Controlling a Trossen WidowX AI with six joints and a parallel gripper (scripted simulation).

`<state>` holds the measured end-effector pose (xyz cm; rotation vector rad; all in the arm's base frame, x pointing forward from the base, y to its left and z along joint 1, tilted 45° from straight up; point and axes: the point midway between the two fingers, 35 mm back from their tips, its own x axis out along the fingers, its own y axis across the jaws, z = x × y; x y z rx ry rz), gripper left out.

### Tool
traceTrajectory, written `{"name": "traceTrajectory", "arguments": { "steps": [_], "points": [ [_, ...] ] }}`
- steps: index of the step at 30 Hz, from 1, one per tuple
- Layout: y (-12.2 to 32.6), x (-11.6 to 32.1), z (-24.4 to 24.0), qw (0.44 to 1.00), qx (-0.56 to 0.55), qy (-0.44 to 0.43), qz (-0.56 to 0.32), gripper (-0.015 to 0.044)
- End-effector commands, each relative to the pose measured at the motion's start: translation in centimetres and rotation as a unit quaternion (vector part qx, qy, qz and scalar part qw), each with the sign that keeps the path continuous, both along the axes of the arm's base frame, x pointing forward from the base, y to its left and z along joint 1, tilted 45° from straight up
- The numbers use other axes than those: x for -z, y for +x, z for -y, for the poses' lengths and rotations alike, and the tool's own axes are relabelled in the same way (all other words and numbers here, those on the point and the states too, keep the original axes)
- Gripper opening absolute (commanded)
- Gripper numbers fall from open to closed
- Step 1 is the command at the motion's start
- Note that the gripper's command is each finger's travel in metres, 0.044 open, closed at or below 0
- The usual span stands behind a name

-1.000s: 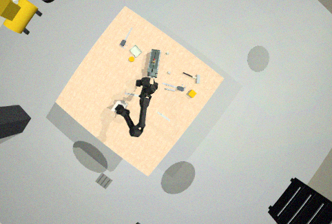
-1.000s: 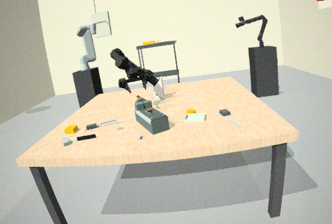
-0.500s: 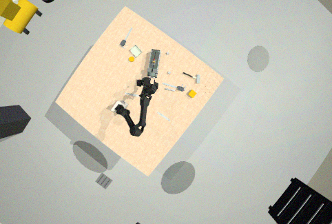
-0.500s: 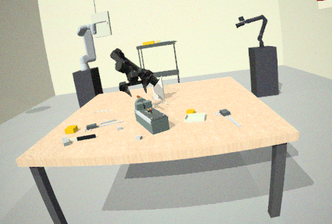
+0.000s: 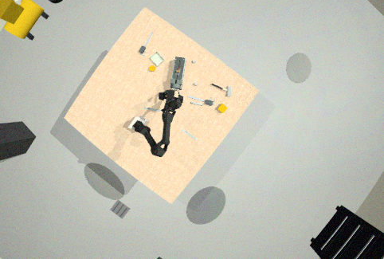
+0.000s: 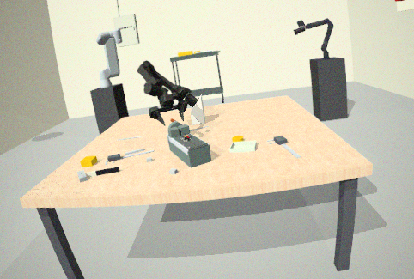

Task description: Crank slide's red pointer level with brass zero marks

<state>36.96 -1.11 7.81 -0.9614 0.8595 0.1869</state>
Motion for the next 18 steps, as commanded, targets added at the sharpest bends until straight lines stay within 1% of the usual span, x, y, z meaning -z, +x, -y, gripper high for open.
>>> {"name": "traceTrajectory", "arguments": {
  "steps": [1,9,18],
  "points": [
    [-0.02,0.66,0.4,1.0,-0.004,0.0,-0.002,0.044],
    [-0.05,1.37,1.17,1.0,-0.005,-0.001,-0.002,0.044],
    [-0.05,1.37,1.17,1.0,-0.005,-0.001,-0.002,0.0204]
  ]
}}
